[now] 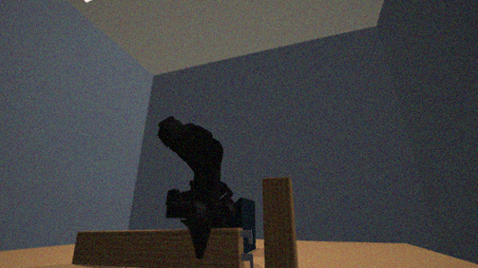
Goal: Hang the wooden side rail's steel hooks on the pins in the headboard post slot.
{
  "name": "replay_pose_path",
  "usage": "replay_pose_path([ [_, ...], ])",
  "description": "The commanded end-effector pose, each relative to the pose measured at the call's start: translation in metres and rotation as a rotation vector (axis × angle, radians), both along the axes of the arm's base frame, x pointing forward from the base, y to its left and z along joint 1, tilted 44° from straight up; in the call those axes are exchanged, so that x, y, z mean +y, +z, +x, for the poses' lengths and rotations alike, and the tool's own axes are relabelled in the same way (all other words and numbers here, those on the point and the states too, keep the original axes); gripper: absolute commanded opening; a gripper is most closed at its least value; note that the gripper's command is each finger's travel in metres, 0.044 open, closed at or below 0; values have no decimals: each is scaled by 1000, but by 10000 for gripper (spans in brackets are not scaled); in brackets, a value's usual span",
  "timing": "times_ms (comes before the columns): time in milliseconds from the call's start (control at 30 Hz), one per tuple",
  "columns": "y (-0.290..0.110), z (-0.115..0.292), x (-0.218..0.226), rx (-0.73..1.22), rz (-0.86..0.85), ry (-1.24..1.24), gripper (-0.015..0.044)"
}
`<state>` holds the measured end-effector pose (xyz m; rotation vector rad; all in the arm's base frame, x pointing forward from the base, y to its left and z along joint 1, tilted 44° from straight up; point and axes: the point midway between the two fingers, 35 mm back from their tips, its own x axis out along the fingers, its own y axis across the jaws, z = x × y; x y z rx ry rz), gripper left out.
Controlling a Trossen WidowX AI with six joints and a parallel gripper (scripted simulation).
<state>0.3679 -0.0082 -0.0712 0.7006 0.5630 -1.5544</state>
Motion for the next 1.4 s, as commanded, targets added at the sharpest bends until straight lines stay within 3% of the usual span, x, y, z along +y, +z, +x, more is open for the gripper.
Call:
replay_pose_path([
  [0, 5, 3, 5, -15, 0, 8, 0],
  [1367, 10, 3, 10, -15, 1, 8, 0],
])
